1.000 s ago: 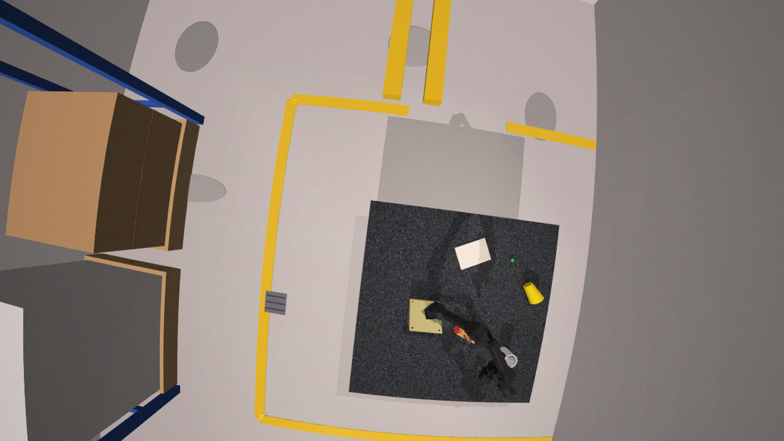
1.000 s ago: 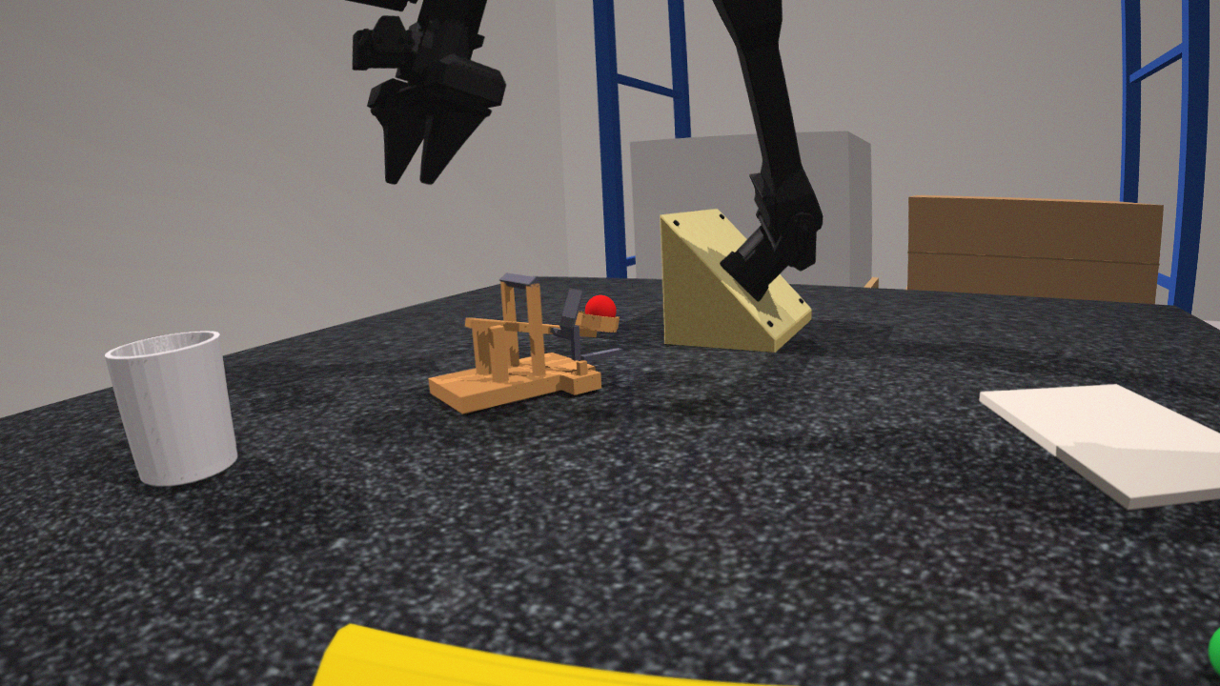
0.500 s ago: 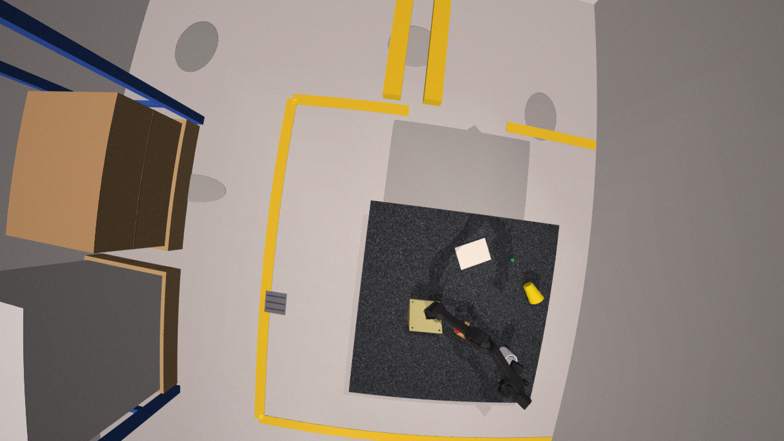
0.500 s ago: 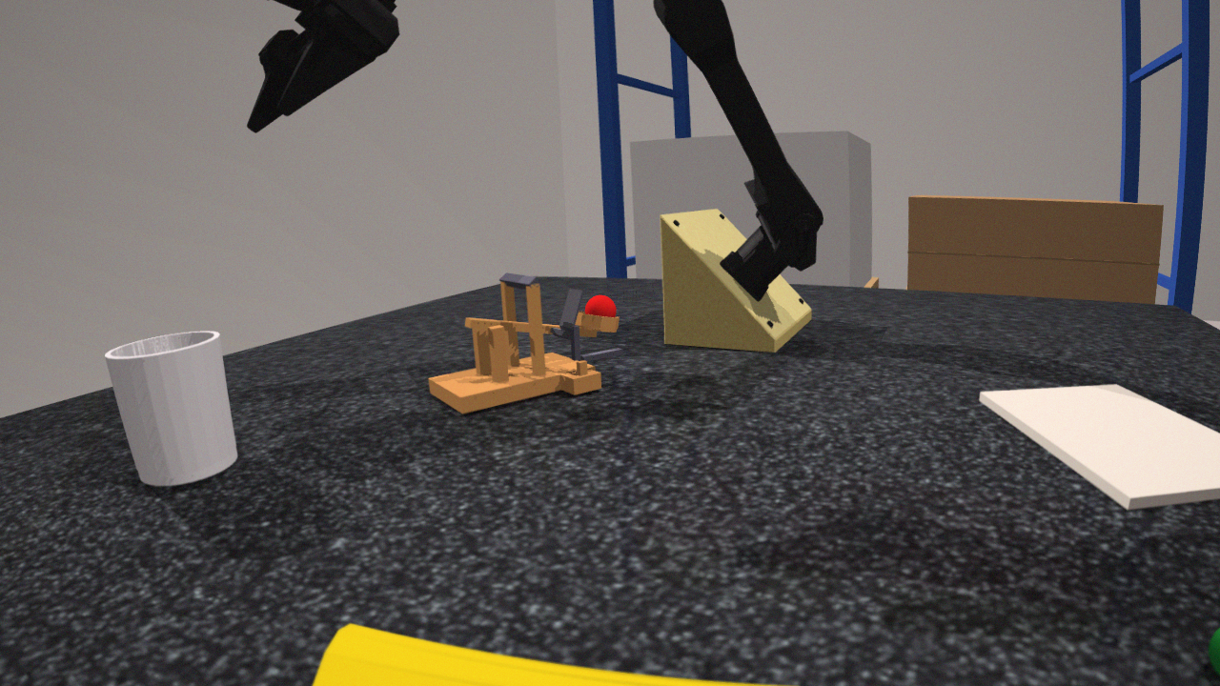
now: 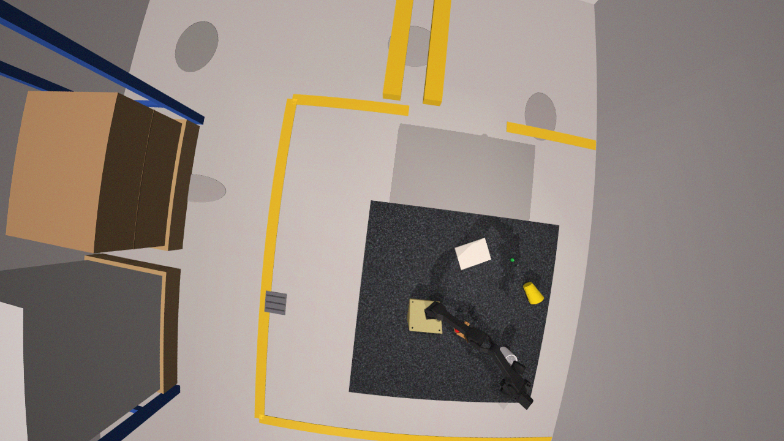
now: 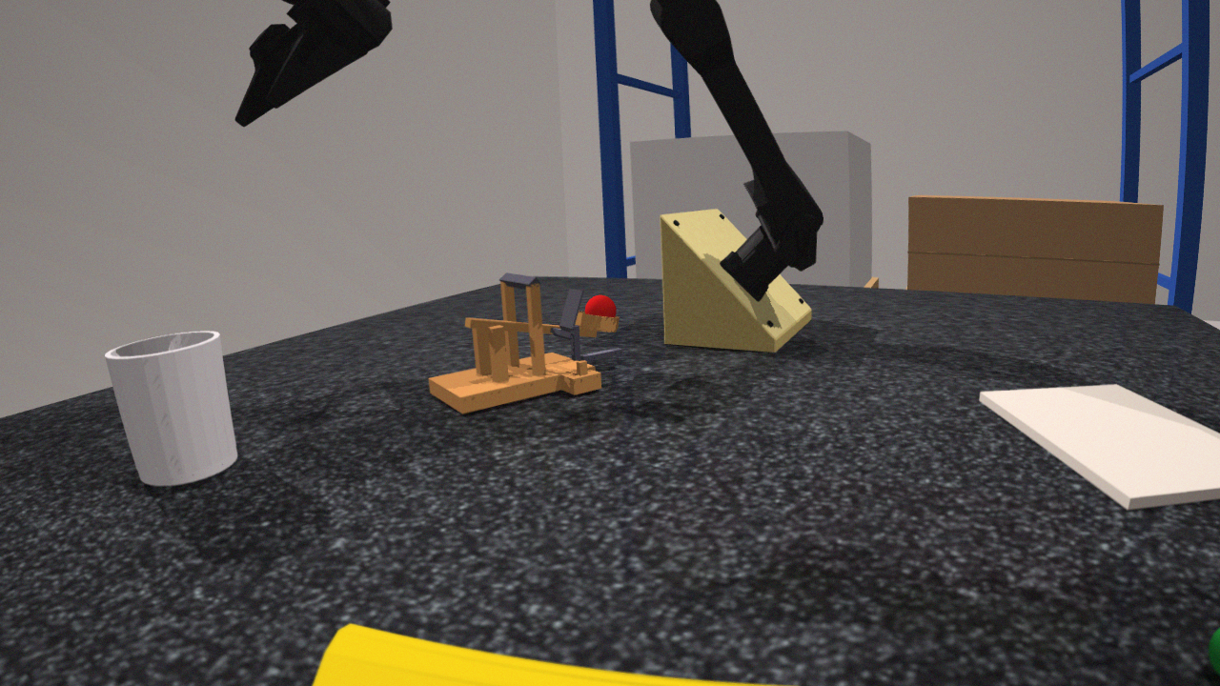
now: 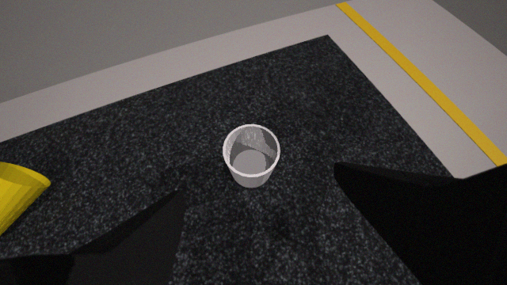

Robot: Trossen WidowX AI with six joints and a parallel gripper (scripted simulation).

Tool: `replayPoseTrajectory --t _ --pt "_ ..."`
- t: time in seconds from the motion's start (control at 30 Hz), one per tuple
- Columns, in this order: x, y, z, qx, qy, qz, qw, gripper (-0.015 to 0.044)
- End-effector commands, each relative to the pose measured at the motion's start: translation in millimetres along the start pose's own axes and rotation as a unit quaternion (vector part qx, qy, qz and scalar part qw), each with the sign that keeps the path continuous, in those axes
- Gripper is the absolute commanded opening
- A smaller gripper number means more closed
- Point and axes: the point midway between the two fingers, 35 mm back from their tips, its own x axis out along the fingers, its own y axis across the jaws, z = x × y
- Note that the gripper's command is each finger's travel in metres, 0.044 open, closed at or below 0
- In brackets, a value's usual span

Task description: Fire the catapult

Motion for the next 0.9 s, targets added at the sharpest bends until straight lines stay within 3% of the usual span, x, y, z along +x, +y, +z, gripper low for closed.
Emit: replayPoseTrajectory --t 0.0,0.13,0.7,0.87 --pt "0.7 -0.7 2.6 -0.001 -0.005 0.003 1.000 0.0440" --pt "2.6 -2.5 2.5 -0.001 -0.006 0.004 1.000 0.0440" --pt "2.6 -2.5 2.5 -0.001 -0.006 0.004 1.000 0.0000" --pt "2.6 -2.5 2.5 -0.001 -0.006 0.004 1.000 0.0000"
